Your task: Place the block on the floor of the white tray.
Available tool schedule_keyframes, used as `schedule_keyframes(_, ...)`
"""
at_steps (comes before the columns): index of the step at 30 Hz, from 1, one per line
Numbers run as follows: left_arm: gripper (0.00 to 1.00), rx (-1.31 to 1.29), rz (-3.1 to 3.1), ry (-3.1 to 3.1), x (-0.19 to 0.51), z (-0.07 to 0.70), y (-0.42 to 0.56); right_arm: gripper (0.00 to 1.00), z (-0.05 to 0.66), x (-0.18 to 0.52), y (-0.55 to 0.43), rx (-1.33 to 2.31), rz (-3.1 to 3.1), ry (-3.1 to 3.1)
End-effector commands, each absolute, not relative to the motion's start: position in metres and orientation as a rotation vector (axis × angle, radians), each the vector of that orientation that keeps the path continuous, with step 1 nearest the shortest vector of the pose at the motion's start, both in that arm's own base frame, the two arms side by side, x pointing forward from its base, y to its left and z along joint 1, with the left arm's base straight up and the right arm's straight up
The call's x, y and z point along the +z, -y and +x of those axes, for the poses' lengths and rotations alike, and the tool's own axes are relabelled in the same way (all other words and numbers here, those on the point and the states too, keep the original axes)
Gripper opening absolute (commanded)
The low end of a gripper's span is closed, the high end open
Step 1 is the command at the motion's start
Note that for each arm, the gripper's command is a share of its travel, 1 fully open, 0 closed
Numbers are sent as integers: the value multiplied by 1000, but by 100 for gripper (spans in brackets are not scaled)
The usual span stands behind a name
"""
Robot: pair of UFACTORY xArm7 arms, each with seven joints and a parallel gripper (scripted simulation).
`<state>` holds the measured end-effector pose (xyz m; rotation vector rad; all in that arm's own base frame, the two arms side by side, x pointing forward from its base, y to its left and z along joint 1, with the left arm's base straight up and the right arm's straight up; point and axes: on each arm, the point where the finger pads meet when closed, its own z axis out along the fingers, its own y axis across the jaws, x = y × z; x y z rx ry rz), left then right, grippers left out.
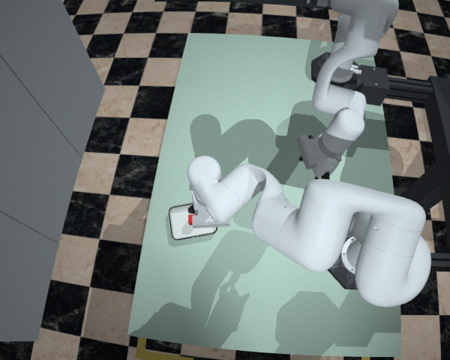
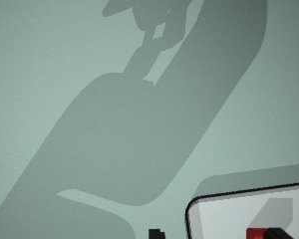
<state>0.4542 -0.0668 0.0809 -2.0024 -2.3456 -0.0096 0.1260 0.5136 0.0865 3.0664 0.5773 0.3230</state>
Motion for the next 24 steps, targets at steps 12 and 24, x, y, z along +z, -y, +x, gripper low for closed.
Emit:
schedule_keyframes(12, 52, 6, -2045, 2385, 188, 372, 27, 100, 126, 89, -516, 327, 3072, -578)
schedule_keyframes(24, 52, -16, -2038, 2390, 248, 322, -1, 100, 126, 89, -516, 327, 3072, -578)
